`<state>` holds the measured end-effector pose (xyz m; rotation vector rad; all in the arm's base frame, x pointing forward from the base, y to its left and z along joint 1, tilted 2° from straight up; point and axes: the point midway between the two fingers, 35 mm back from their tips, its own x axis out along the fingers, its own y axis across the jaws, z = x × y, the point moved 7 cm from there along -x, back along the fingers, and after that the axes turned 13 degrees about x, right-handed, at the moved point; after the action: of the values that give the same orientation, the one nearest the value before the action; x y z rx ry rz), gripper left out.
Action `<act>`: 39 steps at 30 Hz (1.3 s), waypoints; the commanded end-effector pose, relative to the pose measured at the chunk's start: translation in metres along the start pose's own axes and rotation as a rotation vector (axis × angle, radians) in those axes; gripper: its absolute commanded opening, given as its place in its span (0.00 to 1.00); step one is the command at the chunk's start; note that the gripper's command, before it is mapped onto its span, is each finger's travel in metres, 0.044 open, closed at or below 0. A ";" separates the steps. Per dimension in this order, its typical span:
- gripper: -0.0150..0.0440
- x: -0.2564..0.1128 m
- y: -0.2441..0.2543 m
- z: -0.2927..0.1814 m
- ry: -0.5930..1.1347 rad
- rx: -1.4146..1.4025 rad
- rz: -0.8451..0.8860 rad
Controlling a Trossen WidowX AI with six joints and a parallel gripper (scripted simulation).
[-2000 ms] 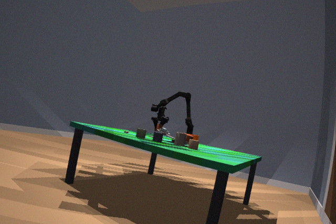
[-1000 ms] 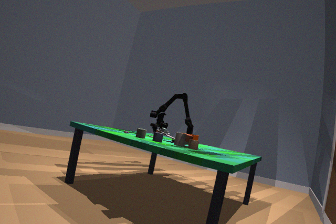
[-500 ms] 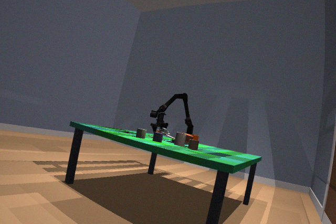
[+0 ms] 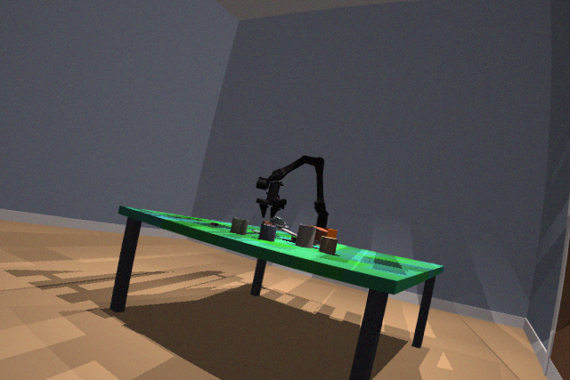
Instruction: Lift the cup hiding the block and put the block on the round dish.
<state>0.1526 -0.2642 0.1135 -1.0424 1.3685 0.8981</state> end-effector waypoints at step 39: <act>0.69 -0.020 -0.073 0.204 -0.036 -0.008 0.011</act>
<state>0.2872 -0.0924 0.1293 -1.0247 1.3331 0.9286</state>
